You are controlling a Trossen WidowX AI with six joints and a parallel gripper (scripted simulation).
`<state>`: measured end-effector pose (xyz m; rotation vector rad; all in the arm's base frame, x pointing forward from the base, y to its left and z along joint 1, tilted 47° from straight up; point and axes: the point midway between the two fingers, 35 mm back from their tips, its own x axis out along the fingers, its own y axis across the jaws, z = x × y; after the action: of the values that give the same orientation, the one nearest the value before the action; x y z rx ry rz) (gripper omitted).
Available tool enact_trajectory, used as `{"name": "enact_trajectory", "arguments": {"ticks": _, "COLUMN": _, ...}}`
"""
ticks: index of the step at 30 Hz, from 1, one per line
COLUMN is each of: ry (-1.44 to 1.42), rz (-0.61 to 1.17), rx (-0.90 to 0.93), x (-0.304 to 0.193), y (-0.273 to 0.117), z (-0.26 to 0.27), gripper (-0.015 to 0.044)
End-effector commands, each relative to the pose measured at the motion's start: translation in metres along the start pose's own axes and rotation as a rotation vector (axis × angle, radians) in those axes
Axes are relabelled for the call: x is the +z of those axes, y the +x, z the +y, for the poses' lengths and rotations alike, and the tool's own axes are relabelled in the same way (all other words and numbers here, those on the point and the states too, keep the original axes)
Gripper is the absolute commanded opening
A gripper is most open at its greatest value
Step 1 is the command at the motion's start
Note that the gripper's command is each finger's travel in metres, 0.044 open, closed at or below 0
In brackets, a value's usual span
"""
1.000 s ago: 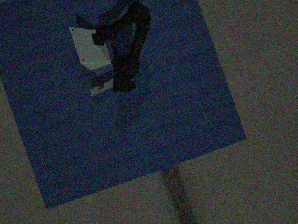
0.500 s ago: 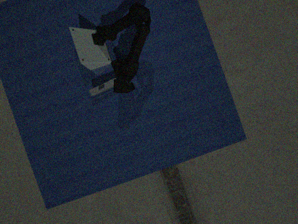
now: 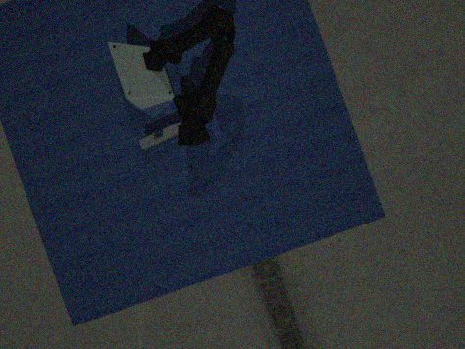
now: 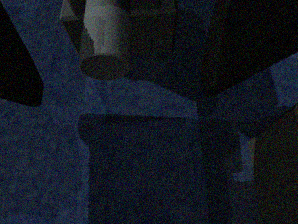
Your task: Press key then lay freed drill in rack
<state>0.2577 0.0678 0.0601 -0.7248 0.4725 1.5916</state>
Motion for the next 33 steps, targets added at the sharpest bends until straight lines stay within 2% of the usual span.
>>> {"name": "enact_trajectory", "arguments": {"ticks": 1, "ry": -0.001, "rz": 0.001, "rx": -0.002, "x": 0.000, "y": -0.001, "z": 0.000, "gripper": 0.0230}}
{"name": "enact_trajectory", "arguments": {"ticks": 9, "ry": -0.001, "rz": 0.001, "rx": -0.002, "x": 0.000, "y": -0.001, "z": 0.000, "gripper": 0.0020}}
{"name": "enact_trajectory", "arguments": {"ticks": 12, "ry": -0.001, "rz": 0.001, "rx": -0.002, "x": 0.000, "y": -0.001, "z": 0.000, "gripper": 0.0000}}
{"name": "enact_trajectory", "arguments": {"ticks": 33, "ry": 0.006, "rz": -0.004, "rx": -0.001, "x": 0.021, "y": 0.000, "z": 0.000, "gripper": 0.0000}}
